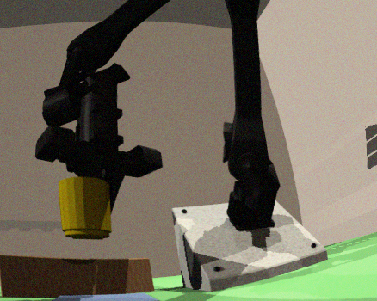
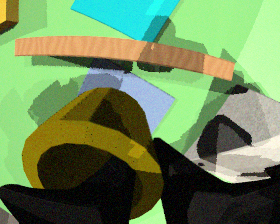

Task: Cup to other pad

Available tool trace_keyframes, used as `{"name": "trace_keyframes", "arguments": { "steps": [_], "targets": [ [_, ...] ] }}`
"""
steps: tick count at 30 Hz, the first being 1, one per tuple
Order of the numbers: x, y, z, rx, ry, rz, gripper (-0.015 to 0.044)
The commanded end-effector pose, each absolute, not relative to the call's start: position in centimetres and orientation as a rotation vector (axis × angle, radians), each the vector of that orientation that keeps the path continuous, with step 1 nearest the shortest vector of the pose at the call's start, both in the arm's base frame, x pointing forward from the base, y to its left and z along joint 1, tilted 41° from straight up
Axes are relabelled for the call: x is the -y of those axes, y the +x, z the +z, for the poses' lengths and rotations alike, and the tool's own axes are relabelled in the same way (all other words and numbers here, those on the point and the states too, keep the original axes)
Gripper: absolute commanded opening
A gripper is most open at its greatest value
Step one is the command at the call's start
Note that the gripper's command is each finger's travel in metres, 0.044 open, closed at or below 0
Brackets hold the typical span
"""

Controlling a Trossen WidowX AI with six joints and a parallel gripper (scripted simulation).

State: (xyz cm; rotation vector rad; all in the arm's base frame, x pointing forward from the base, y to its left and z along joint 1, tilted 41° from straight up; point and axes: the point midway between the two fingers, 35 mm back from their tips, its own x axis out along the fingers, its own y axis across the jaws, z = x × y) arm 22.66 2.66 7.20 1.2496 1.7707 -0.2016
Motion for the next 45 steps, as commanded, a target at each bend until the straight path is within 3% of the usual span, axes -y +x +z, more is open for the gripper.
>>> {"name": "trace_keyframes", "arguments": {
  "steps": [1, 45],
  "targets": [
    [-2.0, 23.2, 6.7, -1.768, 1.241, -0.199, 0.0],
    [3.6, 27.2, 2.1, -1.765, 1.237, -0.199, 0.0]
  ]
}}
